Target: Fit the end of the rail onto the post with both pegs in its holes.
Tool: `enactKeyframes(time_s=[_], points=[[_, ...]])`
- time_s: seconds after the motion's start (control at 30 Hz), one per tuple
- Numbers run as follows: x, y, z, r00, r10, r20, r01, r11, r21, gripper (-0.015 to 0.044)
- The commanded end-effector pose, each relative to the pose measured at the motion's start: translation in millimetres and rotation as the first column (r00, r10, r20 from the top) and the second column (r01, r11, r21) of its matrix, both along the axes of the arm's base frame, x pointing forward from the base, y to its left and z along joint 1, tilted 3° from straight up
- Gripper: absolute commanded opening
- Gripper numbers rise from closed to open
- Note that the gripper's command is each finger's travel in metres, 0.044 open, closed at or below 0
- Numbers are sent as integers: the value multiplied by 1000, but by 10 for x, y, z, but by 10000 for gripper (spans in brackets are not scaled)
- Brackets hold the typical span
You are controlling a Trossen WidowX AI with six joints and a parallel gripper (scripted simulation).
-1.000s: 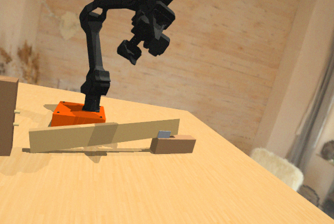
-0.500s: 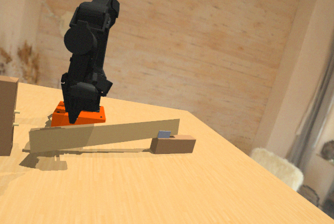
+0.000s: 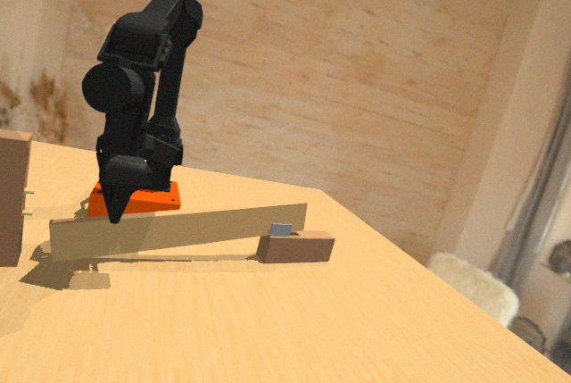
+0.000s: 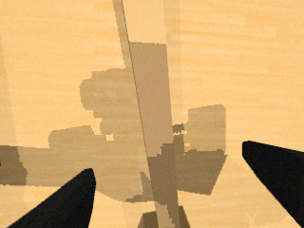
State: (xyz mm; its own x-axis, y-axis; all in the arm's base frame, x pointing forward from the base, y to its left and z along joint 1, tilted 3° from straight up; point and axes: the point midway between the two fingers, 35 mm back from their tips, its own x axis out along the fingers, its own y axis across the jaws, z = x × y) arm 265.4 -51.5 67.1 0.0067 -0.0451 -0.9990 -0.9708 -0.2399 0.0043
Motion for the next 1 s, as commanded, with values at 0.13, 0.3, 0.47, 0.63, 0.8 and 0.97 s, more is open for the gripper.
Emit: enactKeyframes(time_s=[0.13,0.3,0.47,0.63,0.8,0.97], points=[[-12,0,-151,1000,3,-10,-3,1000,6,440],[-10,-4,-232,1000,3,-9,-3,1000,6,440],[-12,-7,-312,1000,3,-10,-3,1000,6,440],[-16,-10,-392,1000,3,-10,-3,1000,6,440],[-22,-12,-471,1000,4,-10,-4,1000,6,440],[-31,-14,-549,1000,4,-10,-4,1000,6,440]])
